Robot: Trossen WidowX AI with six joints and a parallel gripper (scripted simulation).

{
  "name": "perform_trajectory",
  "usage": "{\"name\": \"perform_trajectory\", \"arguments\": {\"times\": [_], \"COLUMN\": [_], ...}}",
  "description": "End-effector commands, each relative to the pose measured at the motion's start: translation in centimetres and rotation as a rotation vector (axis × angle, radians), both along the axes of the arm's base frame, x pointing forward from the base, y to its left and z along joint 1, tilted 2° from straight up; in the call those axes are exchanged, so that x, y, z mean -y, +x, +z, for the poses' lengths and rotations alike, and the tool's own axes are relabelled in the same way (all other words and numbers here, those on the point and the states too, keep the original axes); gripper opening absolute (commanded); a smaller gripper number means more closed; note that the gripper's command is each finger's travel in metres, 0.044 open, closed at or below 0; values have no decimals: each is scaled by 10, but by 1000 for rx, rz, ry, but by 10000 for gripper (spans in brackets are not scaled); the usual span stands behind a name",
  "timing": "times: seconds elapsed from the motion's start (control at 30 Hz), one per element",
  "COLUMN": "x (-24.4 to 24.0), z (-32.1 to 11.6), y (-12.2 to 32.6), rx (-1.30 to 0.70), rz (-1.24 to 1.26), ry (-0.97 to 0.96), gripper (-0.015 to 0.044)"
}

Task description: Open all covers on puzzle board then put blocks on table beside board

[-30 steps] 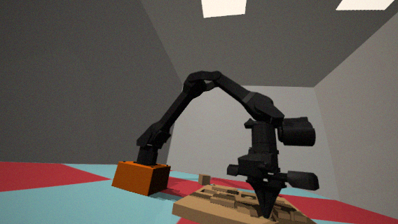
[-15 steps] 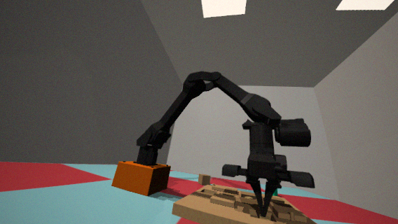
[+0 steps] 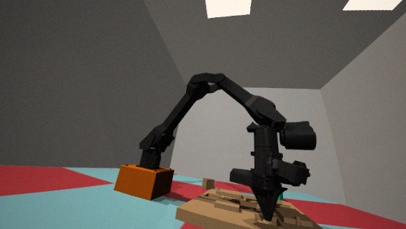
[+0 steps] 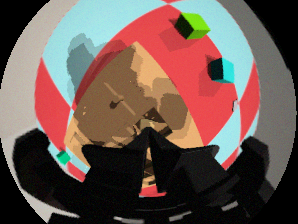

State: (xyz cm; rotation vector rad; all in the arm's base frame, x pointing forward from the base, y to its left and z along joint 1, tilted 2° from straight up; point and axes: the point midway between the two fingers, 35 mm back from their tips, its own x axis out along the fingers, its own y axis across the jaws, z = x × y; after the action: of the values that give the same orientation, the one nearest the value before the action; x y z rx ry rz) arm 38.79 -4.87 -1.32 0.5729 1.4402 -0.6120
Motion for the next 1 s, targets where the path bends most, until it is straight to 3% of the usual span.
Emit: {"name": "perform_trajectory", "arguments": {"times": [0.0,0.17,0.23,0.37,0.6,0.63,0.97], "x": [0,2,2,2,2,2,1], "z": [-3,-3,-3,-3,-3,-1,9], "y": [-5,-5,-6,-6,-6,-3,0], "rx": [-40,-54,-55,-47,-22,-22,-18], "rz": [823,1163,1191,991,368,552,321], "ry": [-26,-36,-37,-31,-12,-20,-11], "gripper": [0,0,0,0,0,0,0]}}
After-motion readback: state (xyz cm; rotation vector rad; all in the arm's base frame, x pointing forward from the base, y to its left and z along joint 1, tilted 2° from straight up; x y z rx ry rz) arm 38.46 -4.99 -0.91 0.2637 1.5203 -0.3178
